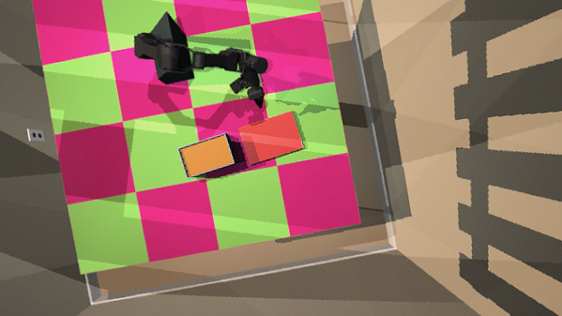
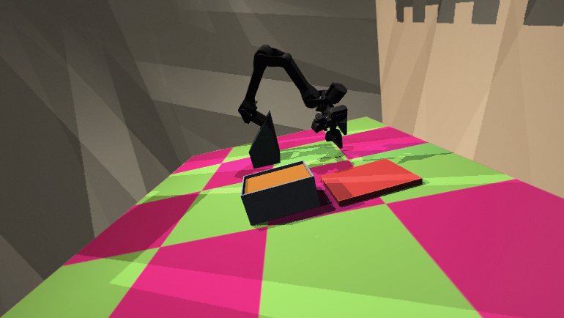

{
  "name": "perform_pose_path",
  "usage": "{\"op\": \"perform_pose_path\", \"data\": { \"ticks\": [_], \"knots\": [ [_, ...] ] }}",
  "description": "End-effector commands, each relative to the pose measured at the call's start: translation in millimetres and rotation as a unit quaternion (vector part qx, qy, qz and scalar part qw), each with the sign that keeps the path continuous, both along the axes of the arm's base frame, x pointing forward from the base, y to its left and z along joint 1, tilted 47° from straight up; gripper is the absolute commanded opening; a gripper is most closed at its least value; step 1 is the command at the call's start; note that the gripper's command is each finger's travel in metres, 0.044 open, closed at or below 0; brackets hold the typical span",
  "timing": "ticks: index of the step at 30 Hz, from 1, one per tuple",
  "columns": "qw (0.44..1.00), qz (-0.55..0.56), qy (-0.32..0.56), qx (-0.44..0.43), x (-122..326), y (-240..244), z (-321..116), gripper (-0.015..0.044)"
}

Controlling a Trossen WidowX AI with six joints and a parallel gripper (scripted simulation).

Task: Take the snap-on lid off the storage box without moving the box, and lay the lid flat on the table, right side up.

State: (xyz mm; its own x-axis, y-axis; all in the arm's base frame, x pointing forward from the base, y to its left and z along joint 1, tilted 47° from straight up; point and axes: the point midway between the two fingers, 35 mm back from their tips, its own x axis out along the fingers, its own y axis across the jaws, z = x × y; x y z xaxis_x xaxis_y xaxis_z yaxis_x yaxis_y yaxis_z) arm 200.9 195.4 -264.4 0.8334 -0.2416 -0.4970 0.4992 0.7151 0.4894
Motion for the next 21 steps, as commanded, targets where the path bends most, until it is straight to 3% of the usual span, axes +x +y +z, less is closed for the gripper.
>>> {"op": "perform_pose_path", "data": {
  "ticks": [1, 21],
  "knots": [
    [1.0, 0.0, -0.002, 0.001, -4, 5, 6, 0.044],
    [1.0, 0.0, -0.001, 0.001, -23, 28, 32, 0.044]
  ]
}}
